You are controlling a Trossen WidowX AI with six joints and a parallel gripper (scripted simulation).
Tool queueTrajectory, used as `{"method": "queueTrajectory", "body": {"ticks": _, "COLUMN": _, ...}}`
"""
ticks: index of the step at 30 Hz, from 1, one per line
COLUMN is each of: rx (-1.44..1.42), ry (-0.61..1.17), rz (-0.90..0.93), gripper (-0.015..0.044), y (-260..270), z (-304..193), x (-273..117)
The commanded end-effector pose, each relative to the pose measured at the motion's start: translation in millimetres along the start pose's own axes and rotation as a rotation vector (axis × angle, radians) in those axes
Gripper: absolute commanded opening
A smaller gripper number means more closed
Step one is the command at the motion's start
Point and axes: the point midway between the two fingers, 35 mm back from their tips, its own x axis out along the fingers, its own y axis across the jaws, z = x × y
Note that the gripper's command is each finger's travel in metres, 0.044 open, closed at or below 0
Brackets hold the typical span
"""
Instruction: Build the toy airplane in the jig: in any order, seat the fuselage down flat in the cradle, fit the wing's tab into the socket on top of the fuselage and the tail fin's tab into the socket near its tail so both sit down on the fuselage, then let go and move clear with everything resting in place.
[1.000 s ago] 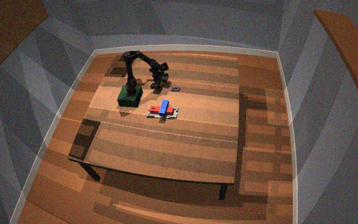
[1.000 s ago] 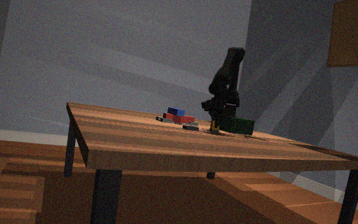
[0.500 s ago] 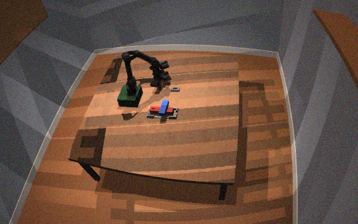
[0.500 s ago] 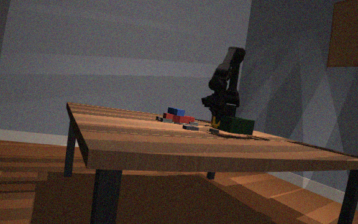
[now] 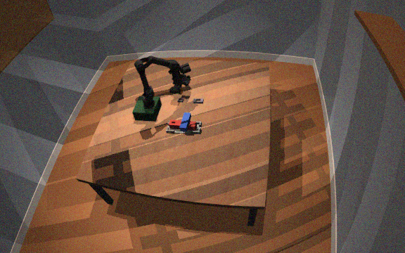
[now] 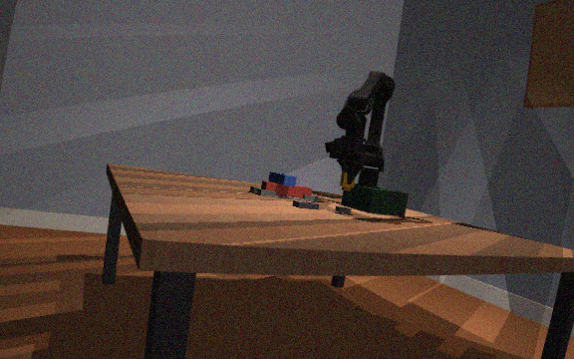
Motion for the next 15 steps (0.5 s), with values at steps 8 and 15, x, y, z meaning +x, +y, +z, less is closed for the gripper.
{"method": "queueTrajectory", "body": {"ticks": 8, "rx": 0.002, "ry": -0.009, "rz": 0.005, "gripper": 0.0000, "y": -1, "z": -1, "x": -34}}
{"method": "queueTrajectory", "body": {"ticks": 15, "rx": 0.001, "ry": -0.011, "rz": 0.004, "gripper": 0.0000, "y": -4, "z": -5, "x": -56}}
